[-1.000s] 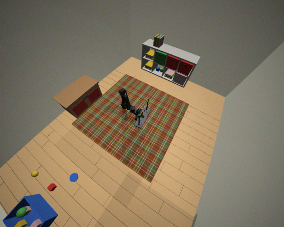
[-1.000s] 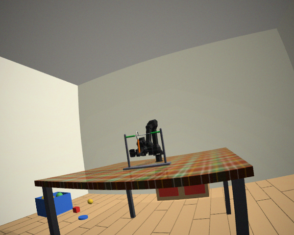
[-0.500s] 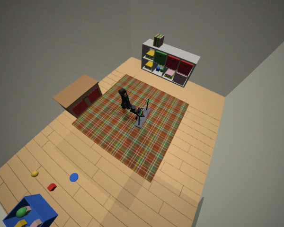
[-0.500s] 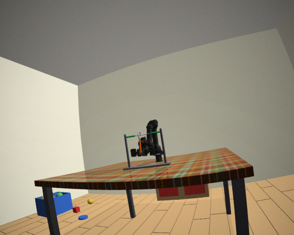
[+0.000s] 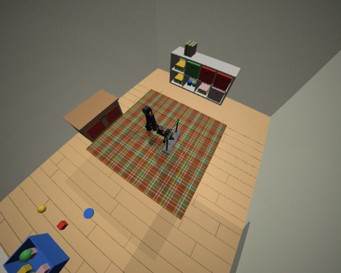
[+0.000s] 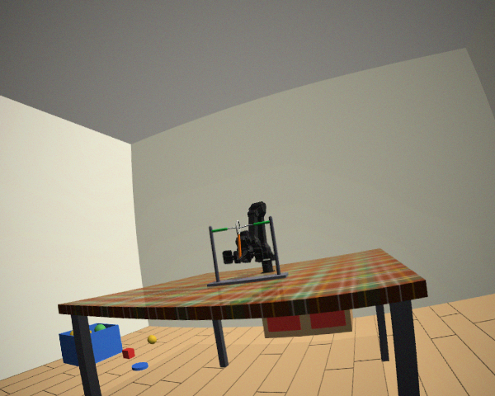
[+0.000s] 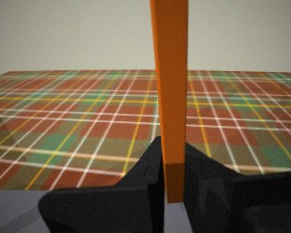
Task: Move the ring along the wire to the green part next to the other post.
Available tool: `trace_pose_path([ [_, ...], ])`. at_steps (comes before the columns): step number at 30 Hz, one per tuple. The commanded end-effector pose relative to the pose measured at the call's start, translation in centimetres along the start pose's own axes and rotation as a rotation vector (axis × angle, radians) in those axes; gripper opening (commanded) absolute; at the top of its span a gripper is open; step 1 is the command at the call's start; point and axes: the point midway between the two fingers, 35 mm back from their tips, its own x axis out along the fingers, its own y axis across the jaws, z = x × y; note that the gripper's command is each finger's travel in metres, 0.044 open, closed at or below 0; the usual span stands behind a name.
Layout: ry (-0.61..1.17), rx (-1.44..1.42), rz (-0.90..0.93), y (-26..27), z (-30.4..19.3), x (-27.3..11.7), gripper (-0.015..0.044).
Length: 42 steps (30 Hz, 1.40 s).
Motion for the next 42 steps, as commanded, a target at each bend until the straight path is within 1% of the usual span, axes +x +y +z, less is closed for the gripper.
trace_pose_path([
  [1, 0.004, 0.009, 0.000, 0.5, 0.0, -0.2, -0.0150],
  [11, 0.083, 0.059, 0.007, 2.1, -0.1, -1.2, -0.0150],
  [27, 0.086, 0.151, 0.021, 4.9, 0.2, -1.3, -0.0150],
  [42, 0.086, 0.136, 0.019, 6.3, 0.4, -1.3, -0.0150],
])
